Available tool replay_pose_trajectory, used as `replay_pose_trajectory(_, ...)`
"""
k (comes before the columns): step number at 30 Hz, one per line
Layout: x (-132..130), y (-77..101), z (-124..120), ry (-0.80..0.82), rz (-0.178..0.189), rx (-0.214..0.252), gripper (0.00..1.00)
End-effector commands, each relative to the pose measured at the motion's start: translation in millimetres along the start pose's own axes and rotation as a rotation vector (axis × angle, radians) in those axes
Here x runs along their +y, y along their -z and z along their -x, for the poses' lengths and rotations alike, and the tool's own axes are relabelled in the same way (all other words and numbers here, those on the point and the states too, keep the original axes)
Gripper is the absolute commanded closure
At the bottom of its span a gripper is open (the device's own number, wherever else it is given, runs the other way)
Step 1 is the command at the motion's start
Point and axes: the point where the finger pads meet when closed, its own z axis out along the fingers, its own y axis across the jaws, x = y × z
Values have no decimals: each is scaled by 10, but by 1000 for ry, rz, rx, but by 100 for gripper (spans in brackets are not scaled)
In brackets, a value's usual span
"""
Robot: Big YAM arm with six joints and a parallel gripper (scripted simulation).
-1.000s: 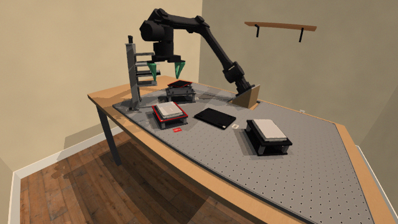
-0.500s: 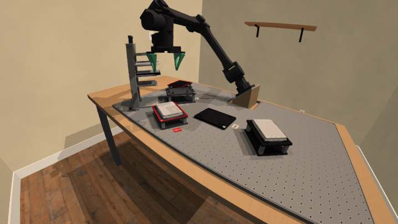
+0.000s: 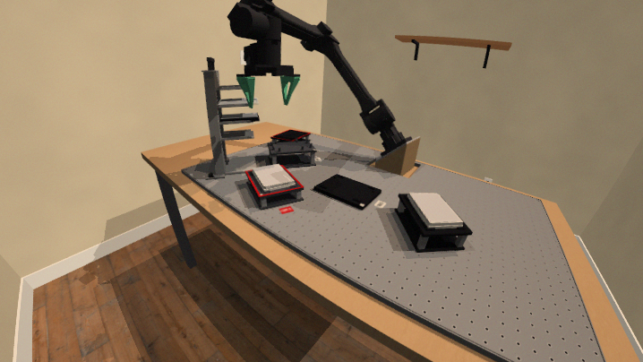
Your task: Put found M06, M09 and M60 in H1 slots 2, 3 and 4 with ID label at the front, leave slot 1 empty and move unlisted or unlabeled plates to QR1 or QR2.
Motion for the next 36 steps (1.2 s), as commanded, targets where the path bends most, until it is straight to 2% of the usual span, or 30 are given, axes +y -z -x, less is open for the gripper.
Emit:
replay_pose_trajectory(1,70,36,2,-17,6,3,0)
replay_pose_trajectory(23,73,40,3,-18,6,3,0)
replay_pose_trajectory(24,-39,127,26,-6,37,-7,0)
replay_pose_trajectory(25,-60,148,20,0,53,-18,0)
replay_pose_trajectory(36,-333,135,243,53,152,-159,0)
